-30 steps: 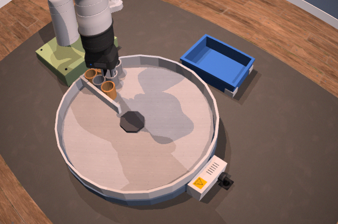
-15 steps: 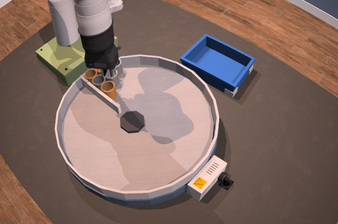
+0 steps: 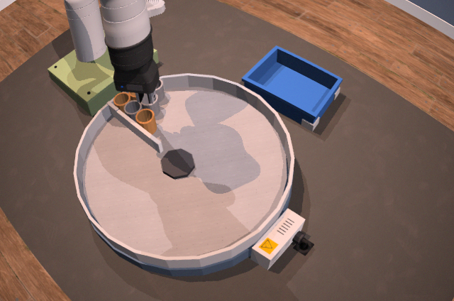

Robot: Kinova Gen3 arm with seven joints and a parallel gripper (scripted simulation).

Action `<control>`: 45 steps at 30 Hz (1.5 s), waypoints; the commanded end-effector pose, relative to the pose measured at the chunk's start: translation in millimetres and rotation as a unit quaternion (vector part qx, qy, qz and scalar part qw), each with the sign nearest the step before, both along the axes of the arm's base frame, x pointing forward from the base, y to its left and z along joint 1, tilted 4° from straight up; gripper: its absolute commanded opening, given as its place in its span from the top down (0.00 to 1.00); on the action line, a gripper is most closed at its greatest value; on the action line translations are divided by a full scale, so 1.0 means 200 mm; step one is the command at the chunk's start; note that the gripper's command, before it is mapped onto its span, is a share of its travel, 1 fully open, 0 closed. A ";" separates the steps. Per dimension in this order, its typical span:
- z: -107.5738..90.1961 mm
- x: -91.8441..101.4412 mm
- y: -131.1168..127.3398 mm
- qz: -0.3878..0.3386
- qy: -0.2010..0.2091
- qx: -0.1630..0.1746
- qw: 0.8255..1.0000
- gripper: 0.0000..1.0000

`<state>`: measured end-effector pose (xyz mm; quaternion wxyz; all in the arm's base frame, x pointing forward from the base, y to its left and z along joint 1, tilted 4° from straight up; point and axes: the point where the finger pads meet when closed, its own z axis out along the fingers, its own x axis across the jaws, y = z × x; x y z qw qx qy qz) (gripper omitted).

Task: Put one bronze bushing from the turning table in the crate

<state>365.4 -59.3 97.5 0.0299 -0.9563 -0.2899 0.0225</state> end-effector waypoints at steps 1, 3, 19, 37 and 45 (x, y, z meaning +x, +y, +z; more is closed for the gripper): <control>0.00 0.00 0.00 0.000 -0.001 0.000 1.000 0.55; 0.00 0.00 0.00 0.000 -0.001 0.000 1.000 0.55; -0.07 0.00 0.00 0.000 0.000 0.000 1.000 0.55; -0.15 -0.01 0.01 0.001 0.000 0.000 1.000 0.55; -0.19 -0.01 0.01 0.001 0.000 0.000 1.000 0.55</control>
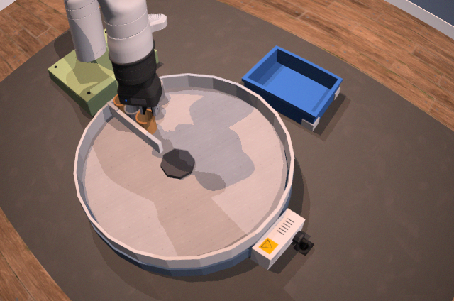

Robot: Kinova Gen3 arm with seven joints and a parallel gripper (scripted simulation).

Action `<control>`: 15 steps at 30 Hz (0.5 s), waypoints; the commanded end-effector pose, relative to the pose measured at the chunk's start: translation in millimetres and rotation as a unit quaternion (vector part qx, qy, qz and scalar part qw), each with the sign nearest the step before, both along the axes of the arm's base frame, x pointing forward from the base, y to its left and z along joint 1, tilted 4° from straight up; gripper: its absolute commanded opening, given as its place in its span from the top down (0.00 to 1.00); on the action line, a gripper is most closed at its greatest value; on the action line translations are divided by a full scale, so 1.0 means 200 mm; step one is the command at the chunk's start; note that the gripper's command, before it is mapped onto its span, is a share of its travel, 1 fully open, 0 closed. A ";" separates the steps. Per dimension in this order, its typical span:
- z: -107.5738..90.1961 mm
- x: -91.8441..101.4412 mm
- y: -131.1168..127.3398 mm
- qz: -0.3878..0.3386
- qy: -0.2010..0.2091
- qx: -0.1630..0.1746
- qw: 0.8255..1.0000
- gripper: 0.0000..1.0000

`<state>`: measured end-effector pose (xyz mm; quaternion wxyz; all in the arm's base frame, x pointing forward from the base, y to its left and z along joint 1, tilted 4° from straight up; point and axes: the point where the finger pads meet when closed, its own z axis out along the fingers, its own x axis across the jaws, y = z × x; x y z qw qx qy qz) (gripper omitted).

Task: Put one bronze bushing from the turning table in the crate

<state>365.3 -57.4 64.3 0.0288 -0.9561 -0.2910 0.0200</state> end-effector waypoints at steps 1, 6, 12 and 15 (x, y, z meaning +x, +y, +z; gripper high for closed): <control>-0.04 -0.01 0.00 0.000 0.003 0.000 1.000 0.55; -0.06 -0.01 0.00 0.000 0.003 0.000 1.000 0.55; -0.06 -0.01 0.00 0.000 0.003 0.000 1.000 0.55; -0.06 -0.01 0.00 0.000 0.003 0.000 1.000 0.55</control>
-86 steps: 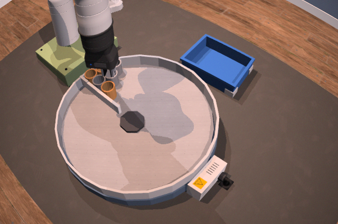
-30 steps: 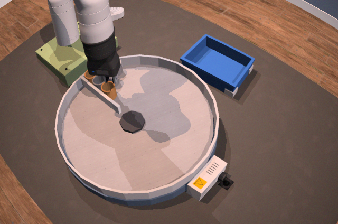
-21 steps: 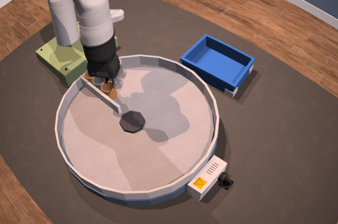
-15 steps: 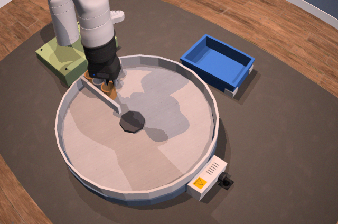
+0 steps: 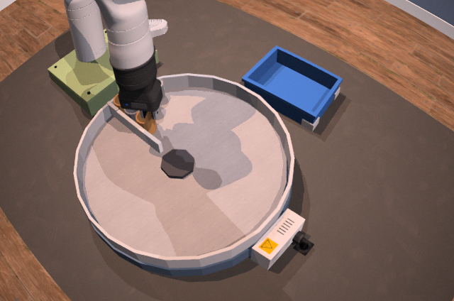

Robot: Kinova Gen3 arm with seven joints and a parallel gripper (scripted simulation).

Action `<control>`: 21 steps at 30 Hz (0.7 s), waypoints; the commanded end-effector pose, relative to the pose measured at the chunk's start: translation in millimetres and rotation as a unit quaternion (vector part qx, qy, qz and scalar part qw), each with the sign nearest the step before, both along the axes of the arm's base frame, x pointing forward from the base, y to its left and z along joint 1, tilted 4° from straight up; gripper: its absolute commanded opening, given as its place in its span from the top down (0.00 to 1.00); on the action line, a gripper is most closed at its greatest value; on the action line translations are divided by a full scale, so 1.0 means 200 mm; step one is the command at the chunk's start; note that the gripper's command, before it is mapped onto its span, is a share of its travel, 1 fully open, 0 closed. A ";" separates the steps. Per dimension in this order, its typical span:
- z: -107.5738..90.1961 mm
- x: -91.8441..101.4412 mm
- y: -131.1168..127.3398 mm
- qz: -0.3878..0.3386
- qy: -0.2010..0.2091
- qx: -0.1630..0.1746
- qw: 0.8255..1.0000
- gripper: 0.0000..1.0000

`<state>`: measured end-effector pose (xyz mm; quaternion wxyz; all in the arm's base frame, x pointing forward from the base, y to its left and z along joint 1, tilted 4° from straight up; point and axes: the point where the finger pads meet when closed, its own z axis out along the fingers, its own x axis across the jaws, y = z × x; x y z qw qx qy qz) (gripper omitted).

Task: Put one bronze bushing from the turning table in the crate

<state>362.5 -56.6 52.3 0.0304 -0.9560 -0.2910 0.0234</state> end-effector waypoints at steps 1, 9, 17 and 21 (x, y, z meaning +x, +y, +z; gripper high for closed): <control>-0.01 0.00 0.00 0.000 -0.001 0.000 1.000 0.55; -0.03 0.00 0.00 0.000 0.000 0.000 1.000 0.55; -0.04 0.00 0.00 0.000 0.000 0.000 1.000 0.55; -0.06 0.00 0.00 0.000 0.000 0.000 1.000 0.55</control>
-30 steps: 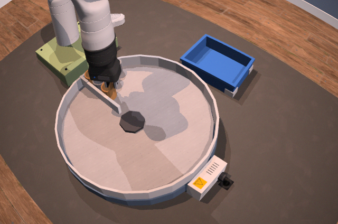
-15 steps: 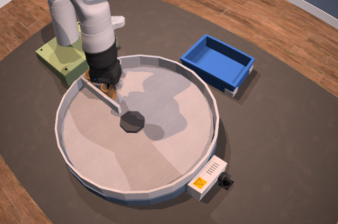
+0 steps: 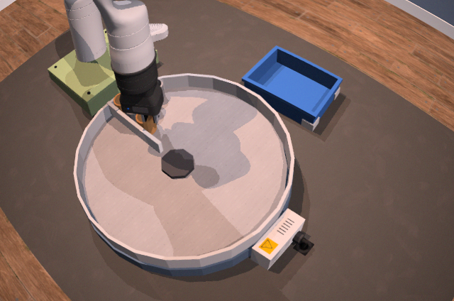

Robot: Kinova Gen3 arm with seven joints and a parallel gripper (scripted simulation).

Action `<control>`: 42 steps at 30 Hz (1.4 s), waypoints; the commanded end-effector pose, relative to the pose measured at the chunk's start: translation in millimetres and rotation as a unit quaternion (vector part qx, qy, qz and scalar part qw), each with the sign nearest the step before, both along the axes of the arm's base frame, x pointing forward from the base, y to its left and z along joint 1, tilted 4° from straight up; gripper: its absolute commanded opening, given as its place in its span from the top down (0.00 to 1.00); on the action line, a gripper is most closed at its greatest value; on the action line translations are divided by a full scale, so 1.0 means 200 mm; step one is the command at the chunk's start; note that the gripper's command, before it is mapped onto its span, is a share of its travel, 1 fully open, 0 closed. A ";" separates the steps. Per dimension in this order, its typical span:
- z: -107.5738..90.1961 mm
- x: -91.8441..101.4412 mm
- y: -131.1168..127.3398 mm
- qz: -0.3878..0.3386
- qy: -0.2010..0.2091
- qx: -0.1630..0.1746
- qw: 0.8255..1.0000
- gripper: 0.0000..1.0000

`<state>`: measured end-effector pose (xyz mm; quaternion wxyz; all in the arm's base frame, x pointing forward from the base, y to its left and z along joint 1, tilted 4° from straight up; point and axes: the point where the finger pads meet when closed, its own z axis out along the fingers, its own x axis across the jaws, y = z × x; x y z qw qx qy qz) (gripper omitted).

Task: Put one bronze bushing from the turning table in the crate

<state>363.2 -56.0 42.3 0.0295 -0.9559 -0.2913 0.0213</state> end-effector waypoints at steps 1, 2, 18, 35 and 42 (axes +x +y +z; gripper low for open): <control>-0.01 -0.01 0.00 0.000 0.002 0.000 1.000 0.55; -0.01 -0.01 0.00 0.000 0.002 0.000 1.000 0.55; -0.05 -0.01 0.00 0.000 0.002 0.000 1.000 0.55; -0.08 -0.01 0.00 0.000 0.002 0.000 1.000 0.55; -0.08 -0.01 0.00 0.000 0.002 0.000 1.000 0.55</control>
